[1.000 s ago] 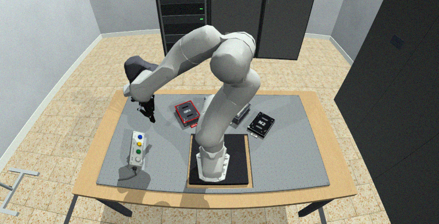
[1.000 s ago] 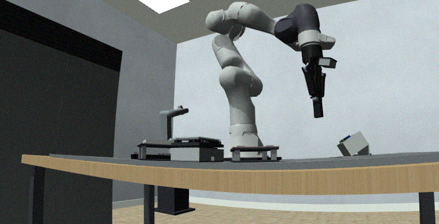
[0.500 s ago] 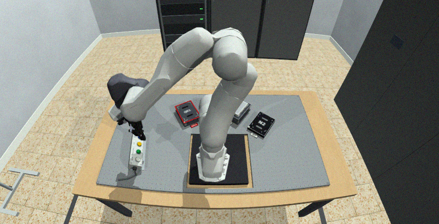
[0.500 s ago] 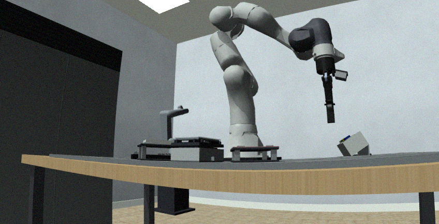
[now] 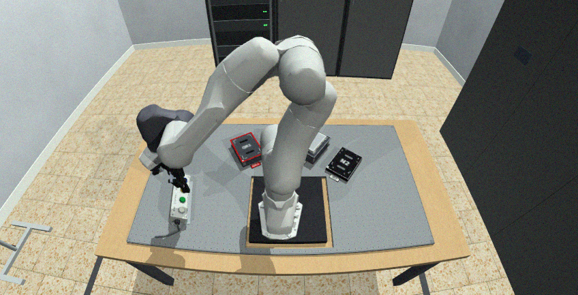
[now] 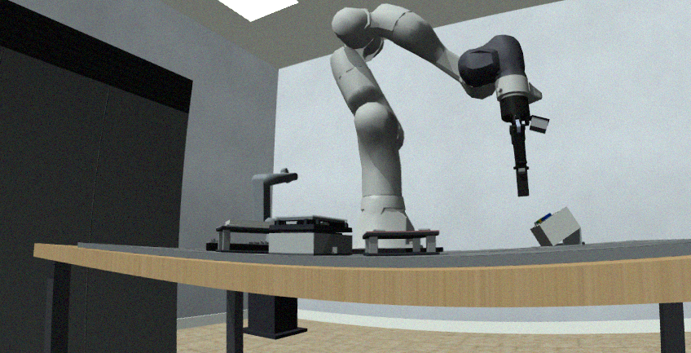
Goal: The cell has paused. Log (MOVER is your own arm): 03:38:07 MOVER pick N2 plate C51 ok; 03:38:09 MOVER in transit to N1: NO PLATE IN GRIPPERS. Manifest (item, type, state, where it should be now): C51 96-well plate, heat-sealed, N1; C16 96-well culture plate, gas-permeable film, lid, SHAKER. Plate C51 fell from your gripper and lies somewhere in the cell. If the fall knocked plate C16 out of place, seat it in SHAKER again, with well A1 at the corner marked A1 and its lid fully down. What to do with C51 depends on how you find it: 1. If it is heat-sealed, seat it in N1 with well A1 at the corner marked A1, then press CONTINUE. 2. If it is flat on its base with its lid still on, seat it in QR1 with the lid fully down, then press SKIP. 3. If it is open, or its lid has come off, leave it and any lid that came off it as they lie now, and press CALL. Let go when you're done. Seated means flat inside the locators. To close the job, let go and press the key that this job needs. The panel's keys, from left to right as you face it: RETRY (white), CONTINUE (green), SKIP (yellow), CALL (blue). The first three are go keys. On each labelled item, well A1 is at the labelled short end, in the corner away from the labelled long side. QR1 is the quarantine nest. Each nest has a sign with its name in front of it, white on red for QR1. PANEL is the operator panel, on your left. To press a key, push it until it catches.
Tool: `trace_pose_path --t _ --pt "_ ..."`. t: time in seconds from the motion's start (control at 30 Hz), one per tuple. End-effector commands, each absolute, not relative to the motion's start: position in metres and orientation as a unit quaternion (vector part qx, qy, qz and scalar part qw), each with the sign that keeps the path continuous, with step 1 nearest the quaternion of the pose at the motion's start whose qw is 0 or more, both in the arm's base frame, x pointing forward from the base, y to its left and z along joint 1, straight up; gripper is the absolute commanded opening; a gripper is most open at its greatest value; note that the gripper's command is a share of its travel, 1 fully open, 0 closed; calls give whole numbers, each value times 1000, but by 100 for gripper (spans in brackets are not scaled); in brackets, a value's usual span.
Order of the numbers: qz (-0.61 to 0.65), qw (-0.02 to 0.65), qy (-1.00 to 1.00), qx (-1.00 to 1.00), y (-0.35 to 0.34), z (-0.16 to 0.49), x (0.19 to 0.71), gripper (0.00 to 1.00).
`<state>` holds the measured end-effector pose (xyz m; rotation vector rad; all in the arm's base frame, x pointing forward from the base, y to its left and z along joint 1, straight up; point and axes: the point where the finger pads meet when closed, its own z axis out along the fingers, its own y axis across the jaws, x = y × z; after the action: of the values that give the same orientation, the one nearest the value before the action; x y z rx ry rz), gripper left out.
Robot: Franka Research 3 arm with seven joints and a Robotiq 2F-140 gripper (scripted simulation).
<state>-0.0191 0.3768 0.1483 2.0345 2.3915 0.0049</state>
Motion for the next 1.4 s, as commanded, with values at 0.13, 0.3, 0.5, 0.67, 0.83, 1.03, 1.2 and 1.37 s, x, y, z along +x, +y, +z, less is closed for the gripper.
trace_pose_path --t 0.13,0.3,0.5,0.67,0.83,1.03,1.2,1.37 --pt "1 -1 767 642 378 148 -21 10" --pt "2 -2 767 642 378 148 -21 10" --pt "3 -4 767 642 377 148 -21 10" --pt "6 -7 767 642 377 148 -20 10" --pt "10 -12 767 642 376 148 -20 10" --pt "14 -17 767 642 375 148 -20 10" --pt "21 -25 767 641 373 147 -20 10" --pt "29 -34 766 641 371 147 -19 10"
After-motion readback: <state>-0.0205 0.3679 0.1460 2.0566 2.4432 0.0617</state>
